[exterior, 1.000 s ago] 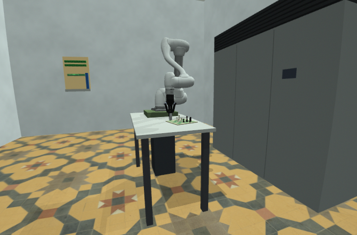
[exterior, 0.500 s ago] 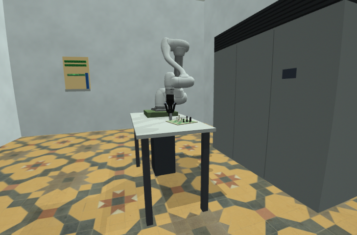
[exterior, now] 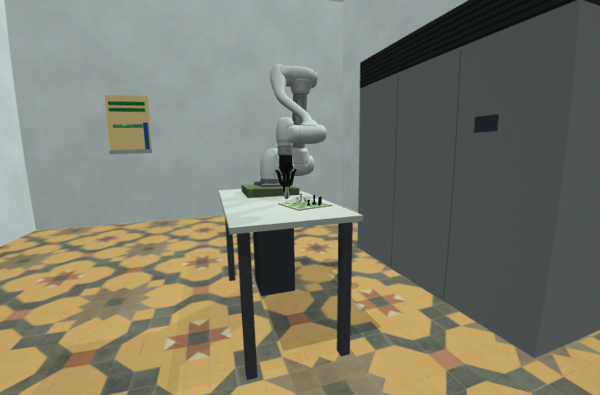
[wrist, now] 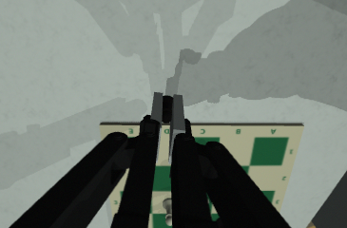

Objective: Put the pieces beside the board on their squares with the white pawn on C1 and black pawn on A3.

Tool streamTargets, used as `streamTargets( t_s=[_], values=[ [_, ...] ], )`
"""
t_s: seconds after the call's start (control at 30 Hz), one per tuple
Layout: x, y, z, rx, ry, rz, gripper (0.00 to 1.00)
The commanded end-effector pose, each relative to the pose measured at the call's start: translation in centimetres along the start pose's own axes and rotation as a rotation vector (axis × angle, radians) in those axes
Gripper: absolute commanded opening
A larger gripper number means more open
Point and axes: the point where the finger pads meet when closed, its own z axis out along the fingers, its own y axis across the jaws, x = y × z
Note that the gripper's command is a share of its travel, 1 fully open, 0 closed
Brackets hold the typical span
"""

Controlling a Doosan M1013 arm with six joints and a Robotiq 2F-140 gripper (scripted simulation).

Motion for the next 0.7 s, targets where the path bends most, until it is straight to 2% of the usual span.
streamTargets(
  t_s=[0.0, 0.1, 0.17, 0.33, 0.67],
  values=[
    [0.0, 0.0, -2.4, 0.0, 0.0, 0.0, 0.0],
    [0.0, 0.0, -4.7, 0.0, 0.0, 0.0, 0.0],
    [0.0, 0.0, -4.7, 0.0, 0.0, 0.0, 0.0],
    [0.0, 0.0, -7.4, 0.0, 0.0, 0.0, 0.0],
    [0.0, 0.0, -7.8, 0.0, 0.0, 0.0, 0.0]
  ],
)
